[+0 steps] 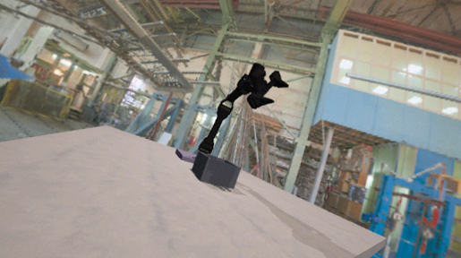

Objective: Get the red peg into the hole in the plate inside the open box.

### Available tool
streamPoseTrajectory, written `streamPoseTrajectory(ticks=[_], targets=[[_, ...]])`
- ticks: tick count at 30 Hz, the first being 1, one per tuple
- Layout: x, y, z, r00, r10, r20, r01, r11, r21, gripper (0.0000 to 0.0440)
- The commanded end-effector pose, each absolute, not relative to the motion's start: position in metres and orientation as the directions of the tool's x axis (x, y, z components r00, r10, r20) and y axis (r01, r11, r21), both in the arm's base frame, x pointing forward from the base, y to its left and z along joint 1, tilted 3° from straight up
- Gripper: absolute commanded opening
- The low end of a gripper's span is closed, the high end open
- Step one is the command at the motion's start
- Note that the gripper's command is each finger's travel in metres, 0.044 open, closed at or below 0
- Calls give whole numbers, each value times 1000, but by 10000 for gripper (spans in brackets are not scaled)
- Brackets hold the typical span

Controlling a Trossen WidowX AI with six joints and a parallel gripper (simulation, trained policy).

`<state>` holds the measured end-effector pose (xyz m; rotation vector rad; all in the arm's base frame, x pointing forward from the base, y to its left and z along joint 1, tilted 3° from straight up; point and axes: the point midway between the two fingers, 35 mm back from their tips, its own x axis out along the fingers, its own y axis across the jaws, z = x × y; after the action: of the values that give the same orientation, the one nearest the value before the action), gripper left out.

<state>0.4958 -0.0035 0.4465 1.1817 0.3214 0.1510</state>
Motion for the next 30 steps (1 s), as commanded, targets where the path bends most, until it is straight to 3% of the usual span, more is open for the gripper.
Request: streamPoseTrajectory(ticks=[1, 16, 30], targets=[[477, 17, 438, 931, 296, -215, 76, 417, 906, 440], [360, 110, 344, 728, 358, -584, 395, 477, 785, 440], [256, 132, 234, 385, 269, -883, 705, 531, 470, 440]])
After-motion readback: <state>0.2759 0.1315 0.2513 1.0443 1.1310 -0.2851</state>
